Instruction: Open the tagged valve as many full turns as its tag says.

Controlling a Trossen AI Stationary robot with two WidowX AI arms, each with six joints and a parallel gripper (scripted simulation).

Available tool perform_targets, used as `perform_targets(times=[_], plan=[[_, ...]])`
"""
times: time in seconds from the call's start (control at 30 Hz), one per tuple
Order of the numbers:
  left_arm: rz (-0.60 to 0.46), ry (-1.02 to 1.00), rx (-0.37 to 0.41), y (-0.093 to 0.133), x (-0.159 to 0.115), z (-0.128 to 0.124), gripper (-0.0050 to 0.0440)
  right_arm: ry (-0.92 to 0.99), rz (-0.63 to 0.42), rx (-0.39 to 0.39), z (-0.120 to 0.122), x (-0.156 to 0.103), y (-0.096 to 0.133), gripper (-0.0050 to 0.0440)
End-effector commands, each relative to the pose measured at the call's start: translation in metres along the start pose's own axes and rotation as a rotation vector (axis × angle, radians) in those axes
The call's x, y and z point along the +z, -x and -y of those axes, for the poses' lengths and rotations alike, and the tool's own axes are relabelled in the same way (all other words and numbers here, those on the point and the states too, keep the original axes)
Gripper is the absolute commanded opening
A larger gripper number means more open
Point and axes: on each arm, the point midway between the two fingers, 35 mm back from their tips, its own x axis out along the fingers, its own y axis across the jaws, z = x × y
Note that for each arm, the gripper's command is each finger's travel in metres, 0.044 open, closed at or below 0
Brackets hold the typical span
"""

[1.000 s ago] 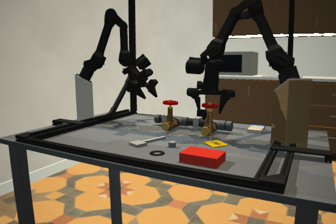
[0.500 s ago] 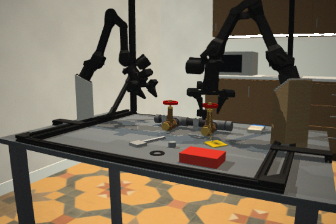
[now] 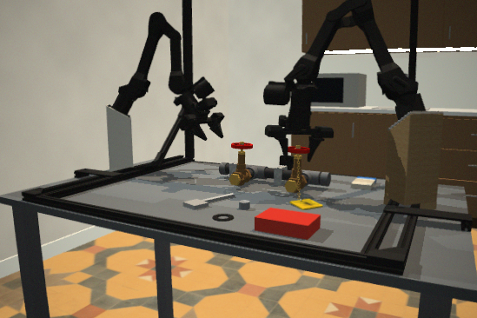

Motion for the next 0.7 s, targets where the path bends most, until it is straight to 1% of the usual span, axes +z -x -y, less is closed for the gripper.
perform_targets(times=[0.0, 0.37, 0.43, 0.5, 0.67], plan=[[0.000, 0.203, 0.001, 0.0000, 0.0000, -0.0002, 0.0000, 0.000, 0.000, 0.000, 0.0000, 0.0000, 0.0000, 0.0400], [0.001, 0.867, 0.004, 0.0000, -0.0003, -0.0006, 0.0000, 0.000, 0.000, 0.000, 0.0000, 0.0000, 0.0000, 0.0400], [0.001, 0.867, 0.004, 0.0000, -0.0003, -0.0006, 0.0000, 0.000, 0.000, 0.000, 0.0000, 0.0000, 0.0000, 0.0400], [0.001, 1.049, 0.004, 0.0000, -0.0004, -0.0007, 0.0000, 0.000, 0.000, 0.000, 0.0000, 0.0000, 0.0000, 0.0400], [0.002, 1.343, 0.005, 0.0000, -0.0007, -0.0008, 0.0000, 0.000, 0.000, 0.000, 0.0000, 0.0000, 0.0000, 0.0400]])
